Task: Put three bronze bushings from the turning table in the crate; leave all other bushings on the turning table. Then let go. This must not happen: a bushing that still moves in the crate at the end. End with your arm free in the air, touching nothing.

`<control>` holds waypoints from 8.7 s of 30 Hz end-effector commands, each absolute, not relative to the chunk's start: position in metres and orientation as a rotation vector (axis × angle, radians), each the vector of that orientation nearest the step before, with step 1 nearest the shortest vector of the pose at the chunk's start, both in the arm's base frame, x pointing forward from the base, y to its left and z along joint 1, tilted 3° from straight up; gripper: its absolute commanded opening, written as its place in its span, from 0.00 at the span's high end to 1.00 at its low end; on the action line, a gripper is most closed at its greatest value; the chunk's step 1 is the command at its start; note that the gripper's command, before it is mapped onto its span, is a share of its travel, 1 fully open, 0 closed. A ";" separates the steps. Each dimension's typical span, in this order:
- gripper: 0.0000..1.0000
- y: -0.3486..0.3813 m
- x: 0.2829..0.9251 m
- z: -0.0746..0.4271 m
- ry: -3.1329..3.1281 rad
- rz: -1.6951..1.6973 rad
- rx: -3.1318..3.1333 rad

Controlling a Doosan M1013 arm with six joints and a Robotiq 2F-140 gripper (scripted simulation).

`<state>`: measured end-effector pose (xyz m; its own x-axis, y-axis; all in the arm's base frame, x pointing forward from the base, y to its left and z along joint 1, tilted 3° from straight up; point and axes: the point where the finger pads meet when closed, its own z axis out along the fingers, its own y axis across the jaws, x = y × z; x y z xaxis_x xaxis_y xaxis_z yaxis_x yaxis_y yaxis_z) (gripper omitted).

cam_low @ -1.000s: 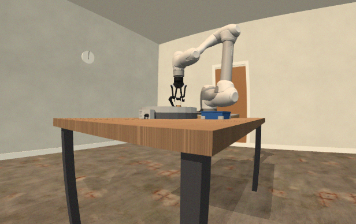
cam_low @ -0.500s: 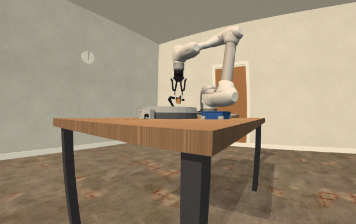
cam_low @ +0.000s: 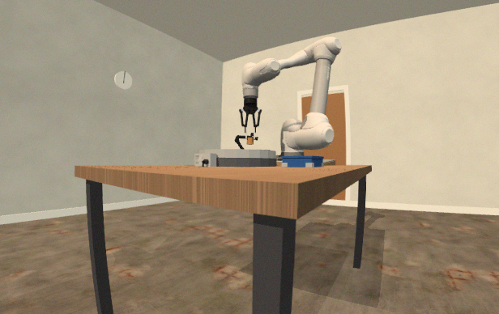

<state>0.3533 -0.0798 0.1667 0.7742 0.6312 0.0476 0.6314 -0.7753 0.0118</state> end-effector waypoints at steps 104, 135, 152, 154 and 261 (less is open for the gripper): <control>1.00 0.257 0.365 0.176 -1.051 -0.077 -2.954; 1.00 0.258 0.367 0.151 -1.051 -0.077 -2.954; 1.00 0.259 0.369 0.110 -1.051 -0.077 -2.954; 1.00 0.259 0.369 0.110 -1.051 -0.077 -2.954; 1.00 0.260 0.371 0.068 -1.051 -0.077 -2.954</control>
<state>0.3709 0.2601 0.0676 0.7742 0.6312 0.0477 0.6314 -0.7754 0.0119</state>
